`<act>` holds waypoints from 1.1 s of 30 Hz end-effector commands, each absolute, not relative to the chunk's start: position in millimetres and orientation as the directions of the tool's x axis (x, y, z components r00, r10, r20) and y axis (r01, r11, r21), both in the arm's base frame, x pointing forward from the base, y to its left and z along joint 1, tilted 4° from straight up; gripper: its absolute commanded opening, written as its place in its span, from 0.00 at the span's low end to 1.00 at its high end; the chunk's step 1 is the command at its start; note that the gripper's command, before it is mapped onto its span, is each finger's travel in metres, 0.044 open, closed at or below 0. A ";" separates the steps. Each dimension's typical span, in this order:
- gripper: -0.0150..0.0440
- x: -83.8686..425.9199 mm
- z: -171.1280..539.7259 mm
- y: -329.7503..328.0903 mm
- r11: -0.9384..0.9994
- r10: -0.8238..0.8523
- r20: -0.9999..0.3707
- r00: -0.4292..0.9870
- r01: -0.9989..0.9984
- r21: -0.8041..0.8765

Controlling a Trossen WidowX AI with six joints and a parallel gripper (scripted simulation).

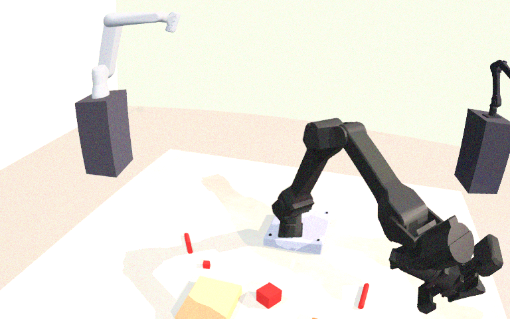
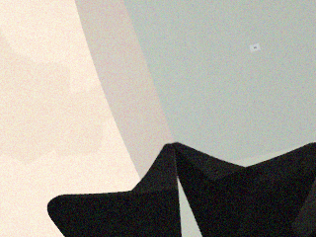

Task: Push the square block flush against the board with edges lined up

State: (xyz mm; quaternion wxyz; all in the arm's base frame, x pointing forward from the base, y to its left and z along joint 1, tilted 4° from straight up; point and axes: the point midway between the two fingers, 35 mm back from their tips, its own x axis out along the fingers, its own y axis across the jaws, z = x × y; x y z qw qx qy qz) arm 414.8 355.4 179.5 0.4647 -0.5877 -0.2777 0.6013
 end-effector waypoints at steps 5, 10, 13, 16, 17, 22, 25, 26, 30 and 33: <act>0.25 421.9 156.8 340.9 -0.435 0.806 -0.566 0.173 -0.477 -0.764; 0.25 423.2 142.9 330.5 -0.420 0.749 -0.635 0.189 -0.606 -0.675; 0.25 423.4 134.6 323.6 -0.401 0.710 -0.677 0.195 -0.677 -0.616; 0.25 423.0 126.5 316.0 -0.375 0.668 -0.717 0.199 -0.743 -0.555; 0.25 422.8 123.8 313.4 -0.364 0.653 -0.730 0.199 -0.763 -0.534; 0.25 420.9 111.3 299.7 -0.300 0.576 -0.793 0.197 -0.852 -0.430; 0.25 419.2 104.2 290.7 -0.252 0.526 -0.829 0.193 -0.895 -0.368; 0.25 418.5 101.9 287.7 -0.235 0.508 -0.840 0.191 -0.908 -0.348; 0.25 415.2 93.5 275.0 -0.160 0.437 -0.882 0.180 -0.949 -0.273; 0.25 412.4 87.9 265.2 -0.100 0.381 -0.909 0.169 -0.970 -0.222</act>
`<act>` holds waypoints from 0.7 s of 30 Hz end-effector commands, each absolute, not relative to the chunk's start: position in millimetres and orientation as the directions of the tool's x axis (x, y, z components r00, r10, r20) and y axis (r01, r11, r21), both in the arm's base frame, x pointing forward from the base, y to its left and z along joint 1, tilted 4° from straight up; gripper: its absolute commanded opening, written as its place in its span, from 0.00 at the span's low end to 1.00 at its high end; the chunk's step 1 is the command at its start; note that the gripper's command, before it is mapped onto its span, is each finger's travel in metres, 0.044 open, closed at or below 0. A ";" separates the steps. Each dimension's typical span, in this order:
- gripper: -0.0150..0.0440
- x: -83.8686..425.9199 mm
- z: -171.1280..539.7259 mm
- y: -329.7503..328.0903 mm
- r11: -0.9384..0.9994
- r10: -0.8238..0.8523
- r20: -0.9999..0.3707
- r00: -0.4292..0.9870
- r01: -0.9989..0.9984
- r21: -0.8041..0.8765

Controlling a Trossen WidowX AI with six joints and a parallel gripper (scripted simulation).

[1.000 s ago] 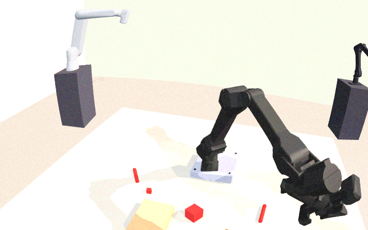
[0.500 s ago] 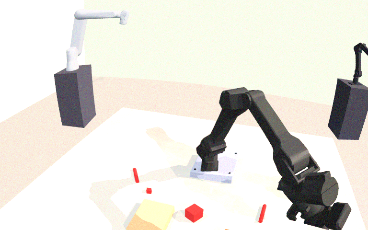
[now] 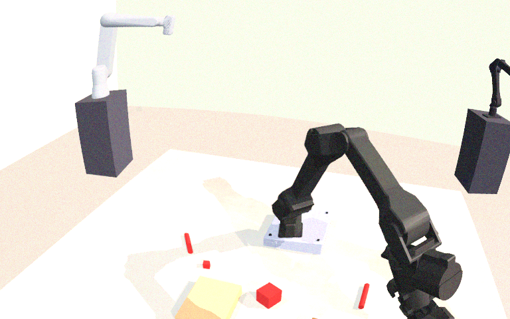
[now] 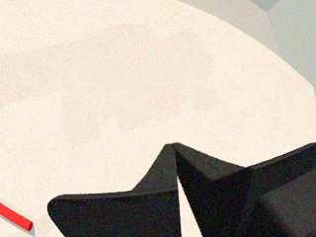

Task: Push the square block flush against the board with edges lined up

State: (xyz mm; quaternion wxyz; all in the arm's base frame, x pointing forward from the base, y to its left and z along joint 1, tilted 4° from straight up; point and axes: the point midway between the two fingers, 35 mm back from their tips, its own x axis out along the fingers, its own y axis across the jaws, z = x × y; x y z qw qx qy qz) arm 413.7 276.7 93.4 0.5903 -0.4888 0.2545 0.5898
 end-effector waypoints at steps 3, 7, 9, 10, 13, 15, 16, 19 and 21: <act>0.25 409.2 83.0 255.2 -0.036 0.323 -0.933 0.156 -0.984 -0.177; 0.25 404.4 77.4 241.4 0.053 0.244 -0.960 0.136 -0.990 -0.127; 0.25 401.7 75.0 234.1 0.099 0.203 -0.971 0.125 -0.989 -0.107; 0.25 400.2 73.9 230.3 0.123 0.181 -0.976 0.119 -0.988 -0.097; 0.25 395.7 71.1 218.9 0.195 0.116 -0.988 0.099 -0.978 -0.075; 0.25 392.7 69.7 211.1 0.241 0.071 -0.994 0.085 -0.968 -0.066; 0.25 391.1 69.2 207.3 0.264 0.049 -0.996 0.079 -0.962 -0.063; 0.25 386.3 68.2 195.6 0.332 -0.017 -0.998 0.057 -0.942 -0.060; 0.25 384.2 68.0 190.6 0.359 -0.046 -0.998 0.048 -0.931 -0.061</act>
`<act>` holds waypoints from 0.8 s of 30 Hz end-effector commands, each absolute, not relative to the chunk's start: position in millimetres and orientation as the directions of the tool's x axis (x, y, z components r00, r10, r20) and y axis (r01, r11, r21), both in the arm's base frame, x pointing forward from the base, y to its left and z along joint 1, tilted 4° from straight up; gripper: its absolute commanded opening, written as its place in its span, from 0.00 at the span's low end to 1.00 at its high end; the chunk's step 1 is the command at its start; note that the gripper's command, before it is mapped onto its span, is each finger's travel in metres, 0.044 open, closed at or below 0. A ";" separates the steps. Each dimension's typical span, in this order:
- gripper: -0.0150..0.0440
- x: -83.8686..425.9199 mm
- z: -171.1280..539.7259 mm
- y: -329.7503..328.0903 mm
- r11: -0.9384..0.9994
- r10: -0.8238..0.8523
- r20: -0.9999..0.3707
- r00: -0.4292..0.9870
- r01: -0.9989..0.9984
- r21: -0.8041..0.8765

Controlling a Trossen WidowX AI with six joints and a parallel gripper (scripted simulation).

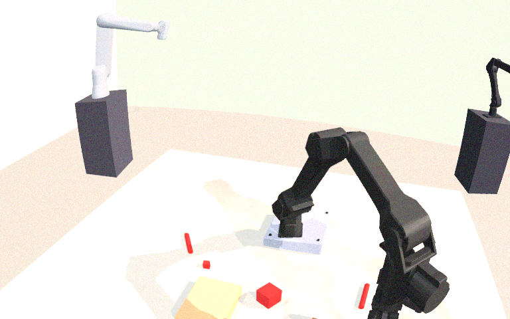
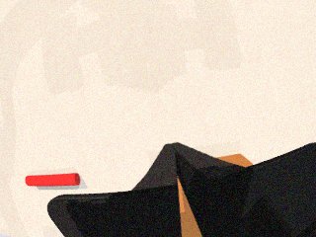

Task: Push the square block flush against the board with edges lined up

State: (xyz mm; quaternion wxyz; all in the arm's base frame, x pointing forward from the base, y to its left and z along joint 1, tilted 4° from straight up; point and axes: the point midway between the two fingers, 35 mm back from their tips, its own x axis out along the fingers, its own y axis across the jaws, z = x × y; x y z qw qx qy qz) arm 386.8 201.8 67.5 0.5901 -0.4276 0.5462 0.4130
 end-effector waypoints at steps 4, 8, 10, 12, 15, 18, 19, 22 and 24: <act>0.25 383.9 68.0 189.9 0.363 -0.050 -0.998 0.047 -0.930 -0.062; 0.25 385.2 55.7 189.7 0.363 -0.050 -0.998 0.047 -0.930 -0.062; 0.25 386.5 25.1 188.1 0.363 -0.050 -0.998 0.047 -0.930 -0.062; 0.25 386.3 13.0 187.1 0.363 -0.050 -0.998 0.047 -0.930 -0.062; 0.25 386.3 13.0 187.1 0.363 -0.050 -0.998 0.047 -0.930 -0.062; 0.25 386.3 13.0 186.9 0.363 -0.050 -0.998 0.047 -0.930 -0.062; 0.25 386.2 13.1 186.6 0.363 -0.050 -0.998 0.047 -0.930 -0.062; 0.25 385.8 13.2 184.8 0.363 -0.050 -0.998 0.047 -0.930 -0.062; 0.25 385.4 13.3 183.0 0.363 -0.051 -0.998 0.047 -0.930 -0.062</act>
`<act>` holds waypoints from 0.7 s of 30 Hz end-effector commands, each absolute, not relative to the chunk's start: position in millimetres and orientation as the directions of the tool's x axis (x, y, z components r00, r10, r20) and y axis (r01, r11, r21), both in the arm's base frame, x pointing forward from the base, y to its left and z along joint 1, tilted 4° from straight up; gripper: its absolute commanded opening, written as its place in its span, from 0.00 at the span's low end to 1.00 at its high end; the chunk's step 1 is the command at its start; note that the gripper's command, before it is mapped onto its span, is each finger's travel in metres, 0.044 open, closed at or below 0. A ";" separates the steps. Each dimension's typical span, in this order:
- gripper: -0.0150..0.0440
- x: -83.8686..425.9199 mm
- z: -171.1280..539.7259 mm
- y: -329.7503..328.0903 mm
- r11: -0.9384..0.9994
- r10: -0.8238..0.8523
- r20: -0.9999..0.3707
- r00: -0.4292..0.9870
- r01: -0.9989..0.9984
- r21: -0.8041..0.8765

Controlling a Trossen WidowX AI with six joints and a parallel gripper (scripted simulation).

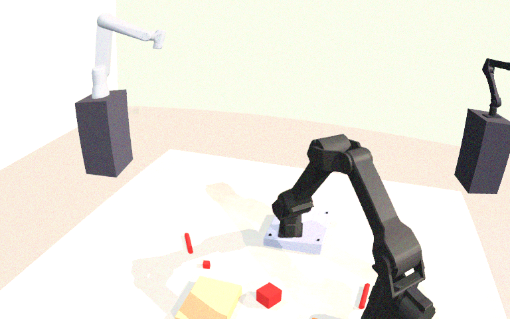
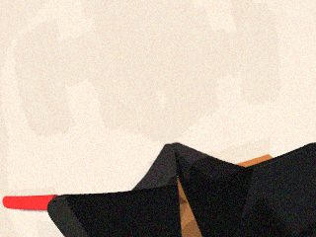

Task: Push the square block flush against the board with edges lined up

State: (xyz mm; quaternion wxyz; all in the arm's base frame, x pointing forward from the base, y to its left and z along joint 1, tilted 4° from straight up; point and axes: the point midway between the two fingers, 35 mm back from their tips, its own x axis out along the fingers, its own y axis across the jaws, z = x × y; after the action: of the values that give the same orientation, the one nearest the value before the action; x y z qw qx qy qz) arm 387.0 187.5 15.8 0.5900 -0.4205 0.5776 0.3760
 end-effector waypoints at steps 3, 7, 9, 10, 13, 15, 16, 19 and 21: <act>0.25 384.7 13.5 180.2 0.363 -0.051 -0.998 0.047 -0.930 -0.062; 0.25 383.7 13.7 176.5 0.363 -0.051 -0.998 0.047 -0.930 -0.062; 0.25 383.2 13.8 174.7 0.363 -0.051 -0.998 0.047 -0.930 -0.062; 0.25 382.9 13.8 173.7 0.363 -0.051 -0.998 0.047 -0.930 -0.062; 0.25 382.1 14.0 171.0 0.363 -0.051 -0.998 0.046 -0.930 -0.062; 0.25 381.6 14.1 169.1 0.363 -0.051 -0.998 0.046 -0.930 -0.062; 0.25 381.3 14.1 168.2 0.363 -0.052 -0.998 0.046 -0.930 -0.062; 0.25 380.4 14.2 165.5 0.363 -0.052 -0.998 0.046 -0.930 -0.062; 0.25 379.8 14.3 163.6 0.363 -0.052 -0.998 0.046 -0.930 -0.062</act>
State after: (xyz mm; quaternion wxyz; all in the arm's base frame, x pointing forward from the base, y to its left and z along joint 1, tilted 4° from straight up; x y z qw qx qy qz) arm 382.6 170.5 16.8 0.5910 -0.4213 0.5763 0.3757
